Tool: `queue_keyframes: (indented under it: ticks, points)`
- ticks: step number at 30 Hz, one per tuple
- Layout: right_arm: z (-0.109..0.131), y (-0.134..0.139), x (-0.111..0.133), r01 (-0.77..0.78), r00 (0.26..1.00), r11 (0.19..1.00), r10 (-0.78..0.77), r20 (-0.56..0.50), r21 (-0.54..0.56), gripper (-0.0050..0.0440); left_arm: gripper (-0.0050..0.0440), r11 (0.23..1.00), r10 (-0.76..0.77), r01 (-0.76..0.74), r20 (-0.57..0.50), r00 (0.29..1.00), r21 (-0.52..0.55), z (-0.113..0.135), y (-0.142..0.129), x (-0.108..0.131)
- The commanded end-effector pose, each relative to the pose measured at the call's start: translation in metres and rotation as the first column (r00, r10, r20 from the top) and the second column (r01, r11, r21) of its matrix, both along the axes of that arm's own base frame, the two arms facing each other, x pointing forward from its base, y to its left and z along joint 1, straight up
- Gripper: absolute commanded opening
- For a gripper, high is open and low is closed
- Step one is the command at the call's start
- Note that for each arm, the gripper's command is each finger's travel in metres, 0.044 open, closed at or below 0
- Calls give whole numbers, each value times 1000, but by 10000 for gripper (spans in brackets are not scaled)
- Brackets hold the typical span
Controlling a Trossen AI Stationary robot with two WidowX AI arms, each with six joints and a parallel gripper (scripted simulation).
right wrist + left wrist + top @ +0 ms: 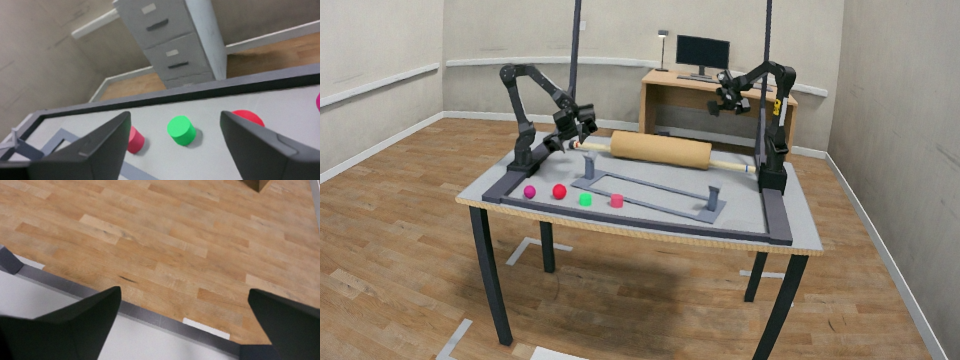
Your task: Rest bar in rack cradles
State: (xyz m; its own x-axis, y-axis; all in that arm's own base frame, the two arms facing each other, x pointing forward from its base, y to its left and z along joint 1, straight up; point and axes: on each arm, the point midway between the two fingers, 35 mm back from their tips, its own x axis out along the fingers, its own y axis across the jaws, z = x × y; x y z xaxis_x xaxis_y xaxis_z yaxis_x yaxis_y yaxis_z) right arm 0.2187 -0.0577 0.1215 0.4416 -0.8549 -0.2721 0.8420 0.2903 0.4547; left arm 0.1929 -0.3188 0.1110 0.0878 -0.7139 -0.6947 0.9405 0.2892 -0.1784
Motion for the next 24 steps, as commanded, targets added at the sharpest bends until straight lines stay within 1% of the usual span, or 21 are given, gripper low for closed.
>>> queue_keyframes:
  ticks: [1,18,19,24]
  points:
    - [3,1,2,0,1000,1000,0,14,6,284,440,1000,0,0,14,1000,-16,8,-2,1]
    - [3,1,2,0,1000,1000,0,14,6,284,440,1000,0,0,14,1000,-16,8,-2,1]
    - [3,1,2,0,1000,1000,0,14,6,284,400,1000,0,0,14,1000,-16,8,-2,1]
    - [3,1,2,0,1000,1000,0,14,6,284,400,1000,0,0,14,1000,-16,8,-2,1]
